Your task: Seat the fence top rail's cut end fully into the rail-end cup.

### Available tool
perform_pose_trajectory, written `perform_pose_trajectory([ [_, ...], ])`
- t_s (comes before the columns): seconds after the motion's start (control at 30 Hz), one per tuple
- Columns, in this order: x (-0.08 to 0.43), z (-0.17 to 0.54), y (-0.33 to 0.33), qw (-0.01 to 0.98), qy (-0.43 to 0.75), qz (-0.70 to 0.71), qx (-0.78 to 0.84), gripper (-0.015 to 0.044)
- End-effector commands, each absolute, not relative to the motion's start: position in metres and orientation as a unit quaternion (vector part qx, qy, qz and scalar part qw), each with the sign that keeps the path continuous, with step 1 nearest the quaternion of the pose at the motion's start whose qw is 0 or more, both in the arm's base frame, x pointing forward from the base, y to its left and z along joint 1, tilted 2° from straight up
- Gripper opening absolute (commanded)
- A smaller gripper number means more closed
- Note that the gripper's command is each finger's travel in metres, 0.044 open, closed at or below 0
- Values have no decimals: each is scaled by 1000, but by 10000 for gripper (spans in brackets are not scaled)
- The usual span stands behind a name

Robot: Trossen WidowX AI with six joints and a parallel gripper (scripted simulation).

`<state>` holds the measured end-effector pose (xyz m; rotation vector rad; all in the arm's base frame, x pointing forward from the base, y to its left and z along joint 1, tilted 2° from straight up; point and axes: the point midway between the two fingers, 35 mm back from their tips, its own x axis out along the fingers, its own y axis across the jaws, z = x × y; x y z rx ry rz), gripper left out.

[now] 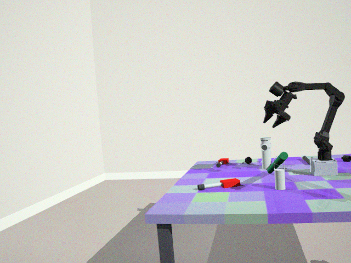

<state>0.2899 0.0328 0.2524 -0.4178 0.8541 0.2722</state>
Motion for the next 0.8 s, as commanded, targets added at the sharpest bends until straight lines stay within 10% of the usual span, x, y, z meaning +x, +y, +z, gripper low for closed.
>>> perform_pose_trajectory([
  [0.0, 282, 195, -3, 871, 491, 12, 8, 440],
  [0.77, 293, 184, -64, 831, 477, 134, -253, 440],
])
